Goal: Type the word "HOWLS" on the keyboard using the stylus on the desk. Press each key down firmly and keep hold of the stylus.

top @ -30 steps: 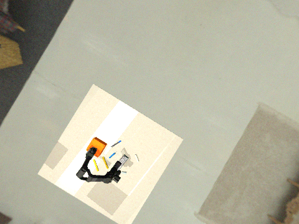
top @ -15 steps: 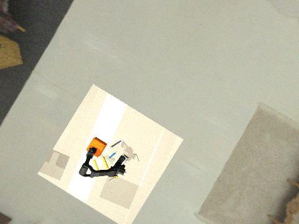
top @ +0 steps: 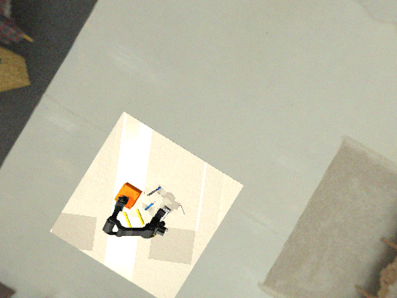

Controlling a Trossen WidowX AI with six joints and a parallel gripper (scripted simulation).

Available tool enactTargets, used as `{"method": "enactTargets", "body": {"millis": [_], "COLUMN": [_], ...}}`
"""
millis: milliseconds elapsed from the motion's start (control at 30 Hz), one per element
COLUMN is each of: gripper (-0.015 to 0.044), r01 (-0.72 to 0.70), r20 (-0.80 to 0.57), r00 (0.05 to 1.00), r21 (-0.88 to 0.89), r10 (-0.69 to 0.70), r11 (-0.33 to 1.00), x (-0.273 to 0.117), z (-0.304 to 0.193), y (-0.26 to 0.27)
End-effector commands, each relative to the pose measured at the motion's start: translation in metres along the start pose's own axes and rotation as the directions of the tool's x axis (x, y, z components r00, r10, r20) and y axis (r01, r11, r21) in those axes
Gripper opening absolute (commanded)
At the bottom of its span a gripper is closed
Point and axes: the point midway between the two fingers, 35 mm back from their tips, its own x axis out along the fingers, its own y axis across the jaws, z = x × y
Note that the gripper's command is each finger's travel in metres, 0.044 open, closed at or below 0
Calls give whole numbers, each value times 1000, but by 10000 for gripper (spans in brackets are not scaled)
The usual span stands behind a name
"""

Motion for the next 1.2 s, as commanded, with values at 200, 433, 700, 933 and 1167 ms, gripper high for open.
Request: {"method": "enactTargets", "body": {"millis": [200,433,700,933,1167], "gripper": [0,53,0,105,150], "r01": [-8,-9,-9,-26,-172], "r20": [30,34,34,30,17], "r00": [1000,999,999,999,976], "r21": [0,0,0,-52,-553], "r10": [8,9,9,27,218], "r11": [1000,1000,1000,998,815], "x": [-17,-19,-19,-18,-2], "z": [4,4,4,1,-40], "y": [1,2,2,-1,-23]}}
